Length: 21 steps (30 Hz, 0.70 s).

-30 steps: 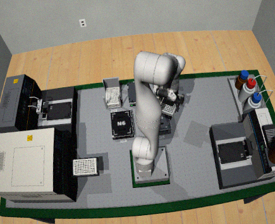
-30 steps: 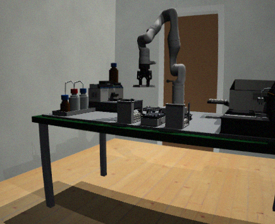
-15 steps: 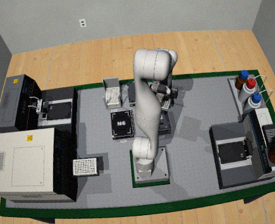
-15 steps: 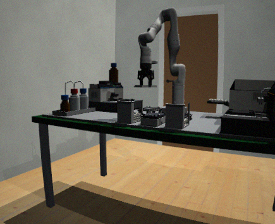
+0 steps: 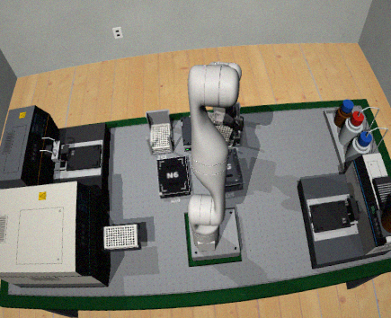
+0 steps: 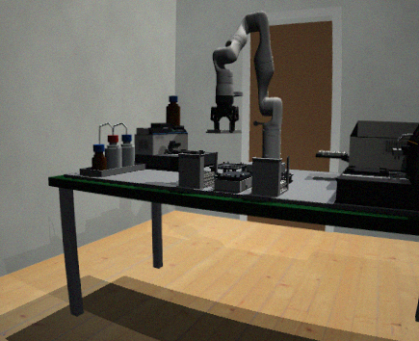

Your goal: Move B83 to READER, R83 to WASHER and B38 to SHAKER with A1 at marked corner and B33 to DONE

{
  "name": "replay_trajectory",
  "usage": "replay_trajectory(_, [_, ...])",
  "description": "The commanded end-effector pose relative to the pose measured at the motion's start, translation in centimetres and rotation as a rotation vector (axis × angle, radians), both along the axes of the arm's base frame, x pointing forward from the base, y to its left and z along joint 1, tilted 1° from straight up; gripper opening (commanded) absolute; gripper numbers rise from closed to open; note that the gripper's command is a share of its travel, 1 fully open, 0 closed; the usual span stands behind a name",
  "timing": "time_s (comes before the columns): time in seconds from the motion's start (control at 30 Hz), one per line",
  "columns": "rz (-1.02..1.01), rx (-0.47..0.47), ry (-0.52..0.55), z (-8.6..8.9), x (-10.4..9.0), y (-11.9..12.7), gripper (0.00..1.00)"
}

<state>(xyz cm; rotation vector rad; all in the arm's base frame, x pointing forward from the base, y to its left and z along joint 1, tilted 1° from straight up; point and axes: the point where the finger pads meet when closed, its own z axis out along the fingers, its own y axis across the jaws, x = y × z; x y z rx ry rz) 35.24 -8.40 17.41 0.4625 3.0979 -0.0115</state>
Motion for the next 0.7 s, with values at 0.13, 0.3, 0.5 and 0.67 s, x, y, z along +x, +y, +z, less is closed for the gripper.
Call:
replay_trajectory(0.13, [0.047,-0.001,0.000,0.0,1.4,1.2,0.94])
replay_trajectory(0.3, [0.106,-0.002,0.000,0.0,2.7,2.3,0.94])
replay_trajectory(0.5, [0.124,-0.002,0.000,0.0,4.2,3.6,0.94])
replay_trajectory(0.67, [0.148,-0.002,0.000,0.0,4.9,4.3,0.94])
